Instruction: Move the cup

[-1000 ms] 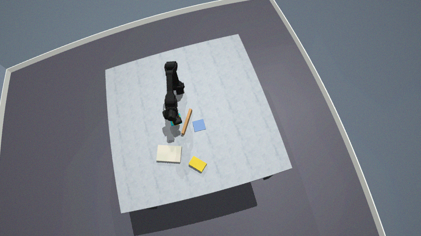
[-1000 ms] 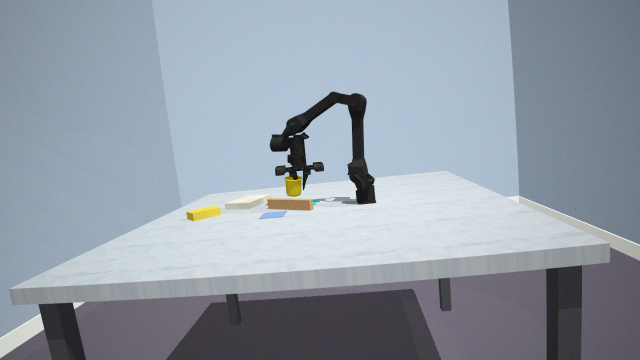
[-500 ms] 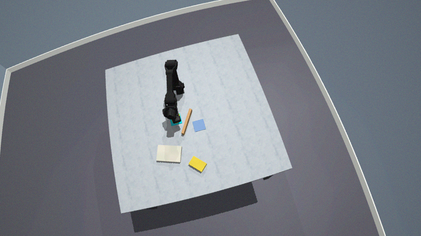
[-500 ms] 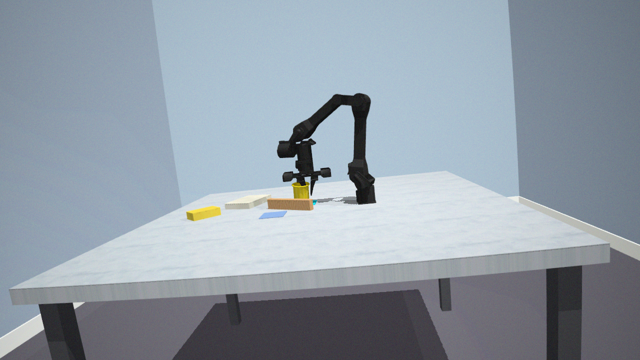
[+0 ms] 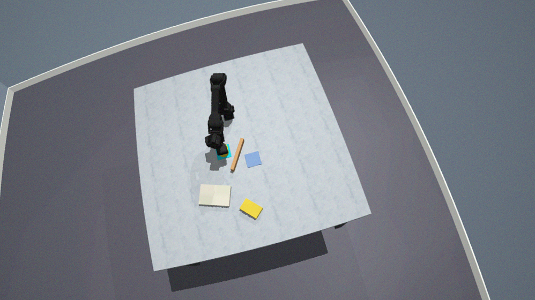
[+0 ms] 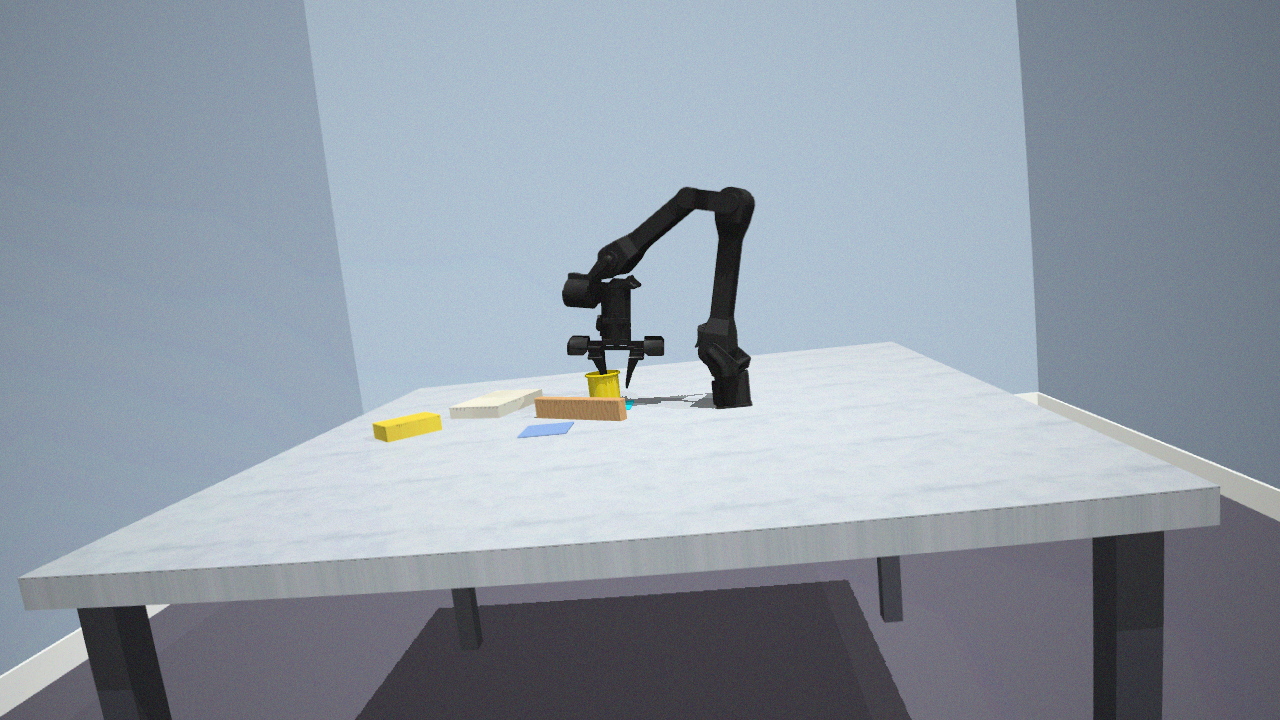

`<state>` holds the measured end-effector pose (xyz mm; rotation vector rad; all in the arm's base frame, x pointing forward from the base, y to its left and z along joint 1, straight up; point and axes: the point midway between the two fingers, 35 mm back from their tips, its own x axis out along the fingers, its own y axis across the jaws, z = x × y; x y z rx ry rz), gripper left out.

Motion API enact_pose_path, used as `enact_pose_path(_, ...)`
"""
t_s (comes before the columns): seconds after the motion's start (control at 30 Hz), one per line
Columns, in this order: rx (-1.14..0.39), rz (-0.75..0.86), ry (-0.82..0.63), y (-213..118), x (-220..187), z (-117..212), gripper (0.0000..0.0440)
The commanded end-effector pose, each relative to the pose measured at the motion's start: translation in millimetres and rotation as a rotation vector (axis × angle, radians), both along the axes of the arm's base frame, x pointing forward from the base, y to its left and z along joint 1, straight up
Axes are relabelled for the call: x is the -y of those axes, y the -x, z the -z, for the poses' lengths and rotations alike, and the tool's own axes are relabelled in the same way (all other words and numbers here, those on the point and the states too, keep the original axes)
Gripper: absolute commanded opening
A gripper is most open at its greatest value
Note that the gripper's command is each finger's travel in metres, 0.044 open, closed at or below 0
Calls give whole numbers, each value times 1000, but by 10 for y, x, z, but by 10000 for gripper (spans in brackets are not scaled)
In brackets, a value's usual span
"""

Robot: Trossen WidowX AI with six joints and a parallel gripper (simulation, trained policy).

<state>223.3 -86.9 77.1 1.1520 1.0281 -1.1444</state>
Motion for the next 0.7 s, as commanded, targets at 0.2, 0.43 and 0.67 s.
enact_pose_path(0.2,60,17,-14,54,-14,-94,202)
enact_pose_path(0.43,107,38,-17,91,-12,-212,238)
enact_pose_path(0.67,157,67,-11,130,10,-378,272)
